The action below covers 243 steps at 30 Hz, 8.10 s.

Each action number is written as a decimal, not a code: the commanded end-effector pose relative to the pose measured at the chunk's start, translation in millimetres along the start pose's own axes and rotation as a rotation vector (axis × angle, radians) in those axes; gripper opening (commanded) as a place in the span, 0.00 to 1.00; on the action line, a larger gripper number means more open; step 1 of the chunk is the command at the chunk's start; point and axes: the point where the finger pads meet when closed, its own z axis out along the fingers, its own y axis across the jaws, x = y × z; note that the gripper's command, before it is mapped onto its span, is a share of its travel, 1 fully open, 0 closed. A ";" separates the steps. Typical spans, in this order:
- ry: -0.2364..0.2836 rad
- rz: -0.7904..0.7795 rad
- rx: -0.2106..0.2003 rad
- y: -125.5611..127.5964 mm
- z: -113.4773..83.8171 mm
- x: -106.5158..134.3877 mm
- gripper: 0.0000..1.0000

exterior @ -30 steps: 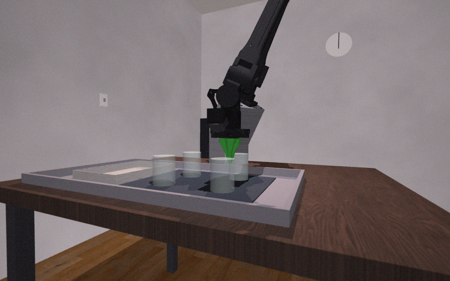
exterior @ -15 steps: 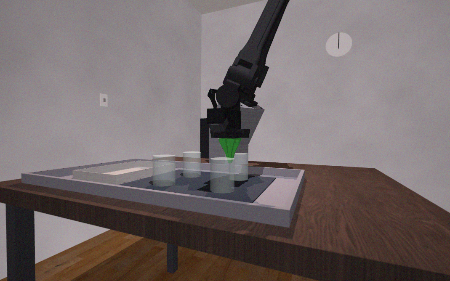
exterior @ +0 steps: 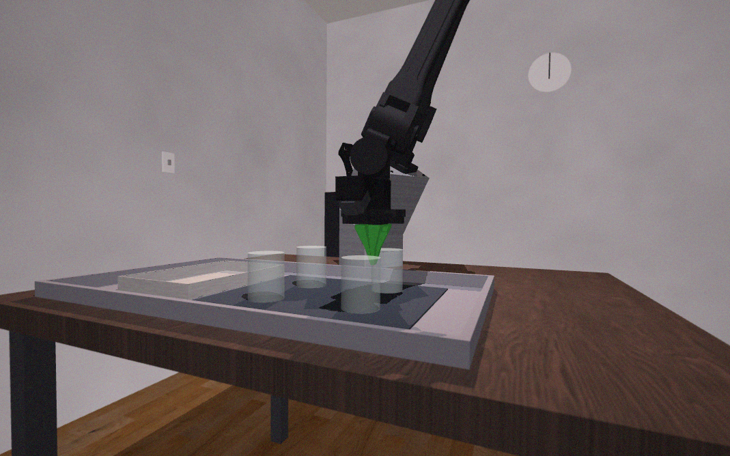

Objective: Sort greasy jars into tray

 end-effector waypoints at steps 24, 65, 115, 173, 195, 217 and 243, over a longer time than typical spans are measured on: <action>-0.025 -0.005 -0.005 1.5 -3.2 -21.5 0.00; -0.025 -0.005 -0.005 1.5 -3.4 -26.4 0.00; -0.025 -0.005 -0.005 1.6 -3.5 -32.3 0.00; -0.025 -0.005 -0.005 1.6 -3.7 -38.9 0.00; -0.025 -0.005 -0.005 1.6 -3.7 -41.6 0.00; -0.025 -0.005 -0.005 1.6 -3.8 -44.3 0.00; -0.025 -0.005 -0.005 1.4 -2.7 0.1 0.00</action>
